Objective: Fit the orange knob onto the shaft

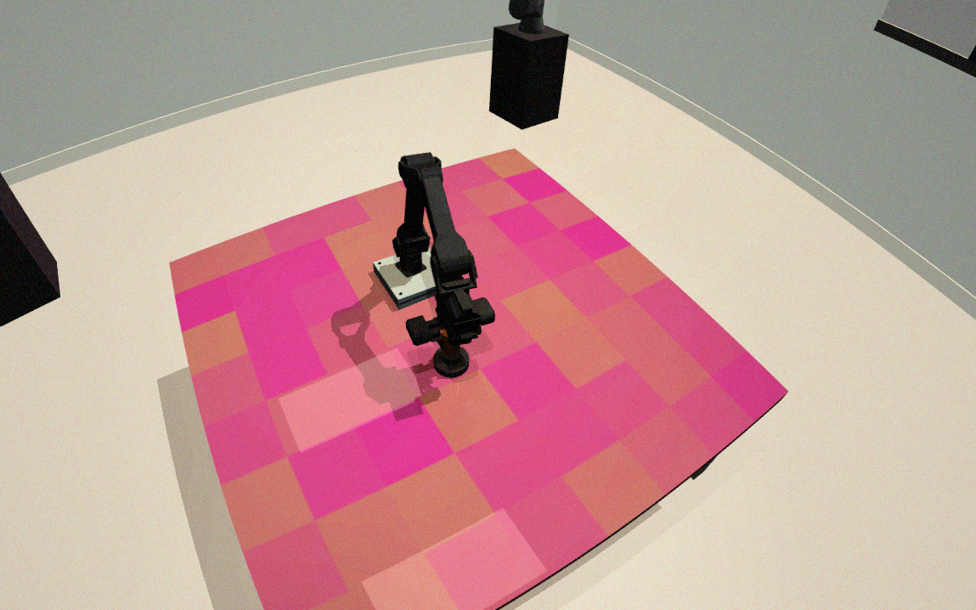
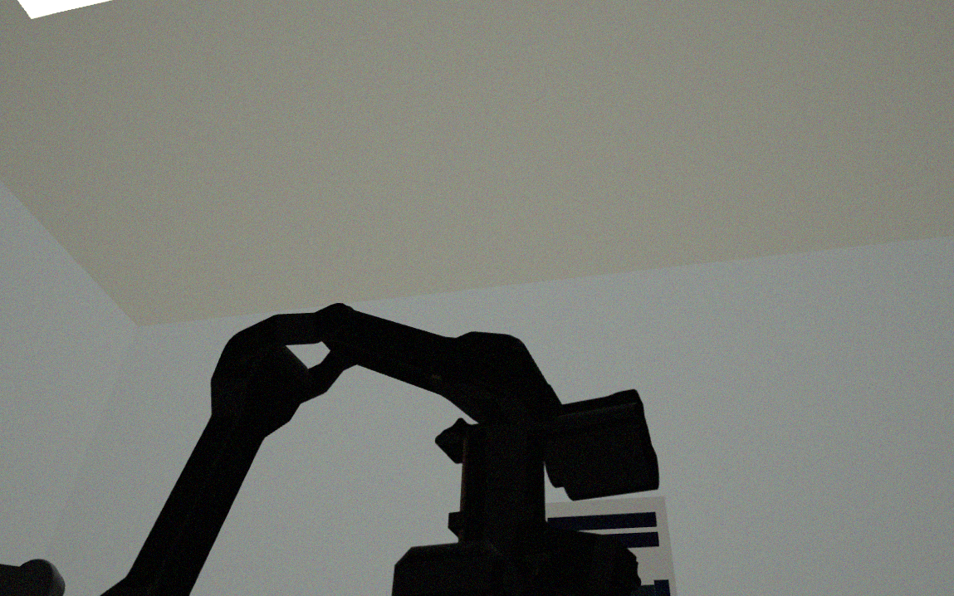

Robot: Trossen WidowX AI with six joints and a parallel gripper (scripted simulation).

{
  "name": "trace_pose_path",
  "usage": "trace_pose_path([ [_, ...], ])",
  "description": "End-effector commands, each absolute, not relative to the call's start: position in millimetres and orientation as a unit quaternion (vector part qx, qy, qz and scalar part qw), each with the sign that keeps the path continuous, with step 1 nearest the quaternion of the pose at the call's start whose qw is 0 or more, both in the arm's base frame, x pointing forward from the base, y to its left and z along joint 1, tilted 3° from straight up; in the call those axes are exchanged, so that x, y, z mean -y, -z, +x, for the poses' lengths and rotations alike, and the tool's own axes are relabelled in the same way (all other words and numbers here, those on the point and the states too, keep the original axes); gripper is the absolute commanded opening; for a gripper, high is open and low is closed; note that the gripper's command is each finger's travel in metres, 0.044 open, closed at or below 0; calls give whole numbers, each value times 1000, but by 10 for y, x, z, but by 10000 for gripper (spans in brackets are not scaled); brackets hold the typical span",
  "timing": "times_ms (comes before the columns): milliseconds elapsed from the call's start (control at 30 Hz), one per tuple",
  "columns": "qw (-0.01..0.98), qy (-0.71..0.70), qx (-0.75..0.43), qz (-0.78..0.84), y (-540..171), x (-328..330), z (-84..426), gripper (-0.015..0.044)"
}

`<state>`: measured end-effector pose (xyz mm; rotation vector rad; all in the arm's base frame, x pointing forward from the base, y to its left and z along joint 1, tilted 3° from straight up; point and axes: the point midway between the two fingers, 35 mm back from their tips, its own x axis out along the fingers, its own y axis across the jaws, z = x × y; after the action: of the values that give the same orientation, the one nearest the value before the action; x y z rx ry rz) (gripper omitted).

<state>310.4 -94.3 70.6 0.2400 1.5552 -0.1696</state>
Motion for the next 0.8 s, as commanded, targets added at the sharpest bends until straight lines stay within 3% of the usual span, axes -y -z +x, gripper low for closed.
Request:
trace_pose_path([
  [0, 703, 77, -699, 105, -694, 946, 3100, 0],
  [767, 704, 68, -700, 96, -744, 936, 3112, 0],
])
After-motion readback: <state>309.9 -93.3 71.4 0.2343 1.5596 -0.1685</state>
